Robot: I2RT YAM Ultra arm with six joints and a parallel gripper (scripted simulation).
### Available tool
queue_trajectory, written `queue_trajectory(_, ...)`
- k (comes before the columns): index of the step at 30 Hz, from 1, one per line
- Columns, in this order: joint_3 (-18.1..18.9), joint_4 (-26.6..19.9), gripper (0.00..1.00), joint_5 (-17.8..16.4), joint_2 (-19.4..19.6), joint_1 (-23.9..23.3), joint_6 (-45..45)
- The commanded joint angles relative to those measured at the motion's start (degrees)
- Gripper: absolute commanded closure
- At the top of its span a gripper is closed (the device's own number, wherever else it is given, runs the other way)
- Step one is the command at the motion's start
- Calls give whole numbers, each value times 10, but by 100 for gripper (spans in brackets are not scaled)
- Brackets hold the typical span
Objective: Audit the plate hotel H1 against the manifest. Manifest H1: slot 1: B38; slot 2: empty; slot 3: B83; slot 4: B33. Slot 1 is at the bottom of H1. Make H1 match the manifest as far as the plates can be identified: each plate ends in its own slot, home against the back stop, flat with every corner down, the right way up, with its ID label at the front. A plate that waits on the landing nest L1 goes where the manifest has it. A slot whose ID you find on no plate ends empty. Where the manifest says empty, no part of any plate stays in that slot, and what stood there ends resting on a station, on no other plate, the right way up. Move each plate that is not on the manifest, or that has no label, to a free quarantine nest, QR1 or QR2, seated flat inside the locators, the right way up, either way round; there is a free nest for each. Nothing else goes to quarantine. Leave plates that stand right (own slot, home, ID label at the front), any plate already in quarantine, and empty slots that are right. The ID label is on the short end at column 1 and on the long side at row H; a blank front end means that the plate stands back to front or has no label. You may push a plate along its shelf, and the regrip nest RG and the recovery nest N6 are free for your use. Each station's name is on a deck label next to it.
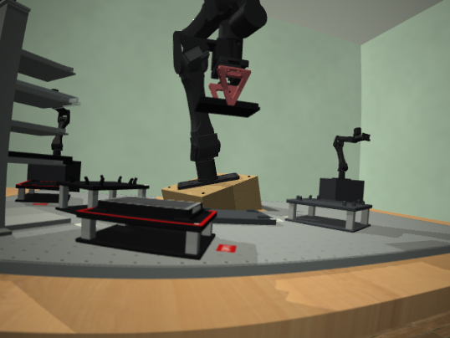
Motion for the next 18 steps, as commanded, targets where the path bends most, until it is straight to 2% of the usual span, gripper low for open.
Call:
queue_trajectory(1, 0, 0, 14, 4, -1, 24, 49)
queue_trajectory(7, -6, 0, 14, 6, 6, 66, 93)
queue_trajectory(9, -6, 0, 14, 6, 6, 66, 93)
queue_trajectory(18, -69, 52, 14, 5, -3, 55, 82)
